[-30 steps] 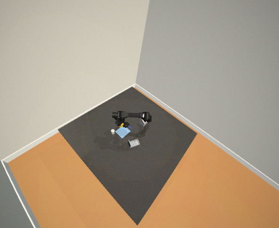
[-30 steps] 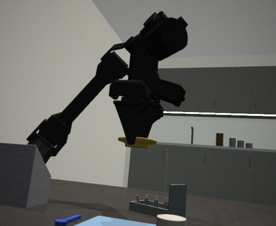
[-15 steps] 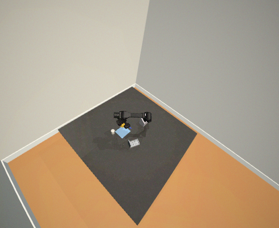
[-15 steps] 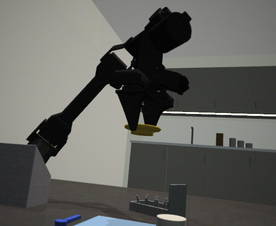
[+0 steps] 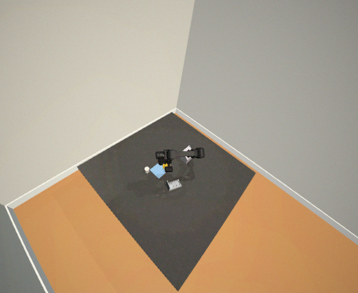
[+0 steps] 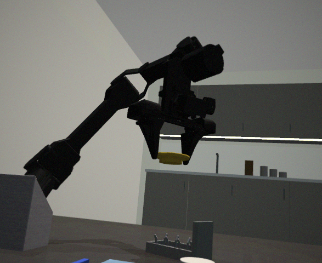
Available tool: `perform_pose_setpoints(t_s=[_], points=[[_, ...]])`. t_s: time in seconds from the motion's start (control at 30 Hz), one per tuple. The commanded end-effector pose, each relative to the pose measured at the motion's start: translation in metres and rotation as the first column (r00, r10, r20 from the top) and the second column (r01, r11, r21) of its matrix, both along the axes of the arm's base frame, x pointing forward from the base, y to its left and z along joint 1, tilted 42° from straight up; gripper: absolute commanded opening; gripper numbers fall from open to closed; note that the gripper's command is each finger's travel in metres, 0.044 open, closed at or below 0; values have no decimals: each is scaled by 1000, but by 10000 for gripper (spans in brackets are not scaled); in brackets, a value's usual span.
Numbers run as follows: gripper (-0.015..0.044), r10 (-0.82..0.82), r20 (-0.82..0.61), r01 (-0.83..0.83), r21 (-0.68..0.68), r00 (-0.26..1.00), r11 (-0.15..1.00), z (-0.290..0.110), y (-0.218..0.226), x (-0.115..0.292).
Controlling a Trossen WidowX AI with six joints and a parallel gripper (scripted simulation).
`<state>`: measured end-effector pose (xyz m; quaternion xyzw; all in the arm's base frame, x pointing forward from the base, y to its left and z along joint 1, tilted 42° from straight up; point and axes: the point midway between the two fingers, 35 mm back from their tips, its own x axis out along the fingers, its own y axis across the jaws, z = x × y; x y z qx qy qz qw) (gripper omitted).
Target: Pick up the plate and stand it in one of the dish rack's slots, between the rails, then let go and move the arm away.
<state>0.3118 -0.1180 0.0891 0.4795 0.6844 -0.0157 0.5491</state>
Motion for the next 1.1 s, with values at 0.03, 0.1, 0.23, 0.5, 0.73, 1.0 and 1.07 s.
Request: perform_pose_setpoints(t_s=[0.03,0.1,0.23,0.5,0.73,1.0,1.07], points=[[0,-133,-107,135,6,985,991,19,20,-4],[0,-184,-151,187,4,971,982,26,28,-7],[0,-282,-236,289,-7,930,957,38,43,-12],[0,-457,-396,477,-53,797,877,61,74,-25],[0,-577,-520,614,-120,630,780,78,99,-41],[0,-666,-632,730,-223,396,646,94,127,-62],[0,-680,-654,751,-253,332,610,97,133,-67]])
